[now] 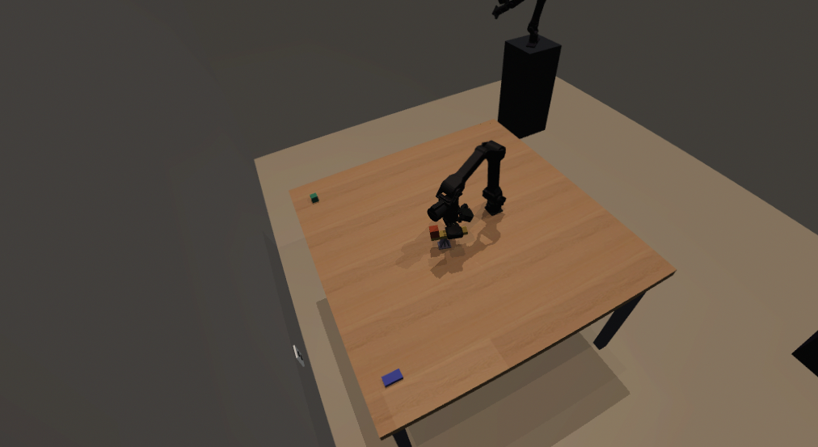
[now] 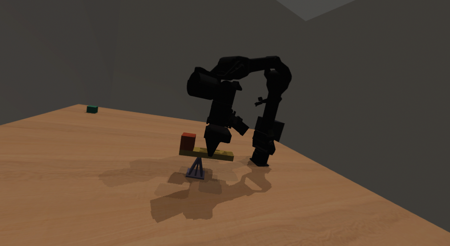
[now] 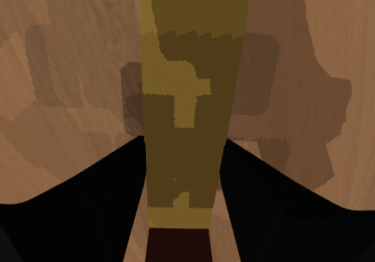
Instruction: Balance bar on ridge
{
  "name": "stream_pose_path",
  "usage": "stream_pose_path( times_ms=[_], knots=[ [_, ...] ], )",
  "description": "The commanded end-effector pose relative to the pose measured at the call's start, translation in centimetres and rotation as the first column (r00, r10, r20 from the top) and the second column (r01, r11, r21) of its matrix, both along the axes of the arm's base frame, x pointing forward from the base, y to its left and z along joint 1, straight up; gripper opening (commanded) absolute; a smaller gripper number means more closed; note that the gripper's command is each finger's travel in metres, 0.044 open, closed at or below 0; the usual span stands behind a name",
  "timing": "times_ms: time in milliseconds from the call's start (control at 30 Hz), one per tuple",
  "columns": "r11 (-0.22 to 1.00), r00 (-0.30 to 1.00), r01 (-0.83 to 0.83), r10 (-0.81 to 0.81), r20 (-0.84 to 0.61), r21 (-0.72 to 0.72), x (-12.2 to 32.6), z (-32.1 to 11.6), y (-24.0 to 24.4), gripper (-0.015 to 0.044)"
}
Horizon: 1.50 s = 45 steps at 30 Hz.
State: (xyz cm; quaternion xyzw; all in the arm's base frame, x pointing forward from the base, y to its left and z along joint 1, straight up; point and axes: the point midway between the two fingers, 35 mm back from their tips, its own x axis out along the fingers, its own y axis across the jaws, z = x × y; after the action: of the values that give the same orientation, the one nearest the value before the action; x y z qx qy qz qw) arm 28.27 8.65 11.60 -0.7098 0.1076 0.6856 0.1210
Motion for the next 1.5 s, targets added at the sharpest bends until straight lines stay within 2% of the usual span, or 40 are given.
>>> stream_pose_path(
  times_ms=[0, 1467],
  knots=[
    [1.0, 1.0, -0.006, 0.006, -0.006, -0.004, -0.16, -0.29, -0.07, 0.0],
    [1.0, 1.0, -0.006, 0.006, -0.006, -0.004, -0.24, -0.66, -0.06, 0.0]
  ],
)
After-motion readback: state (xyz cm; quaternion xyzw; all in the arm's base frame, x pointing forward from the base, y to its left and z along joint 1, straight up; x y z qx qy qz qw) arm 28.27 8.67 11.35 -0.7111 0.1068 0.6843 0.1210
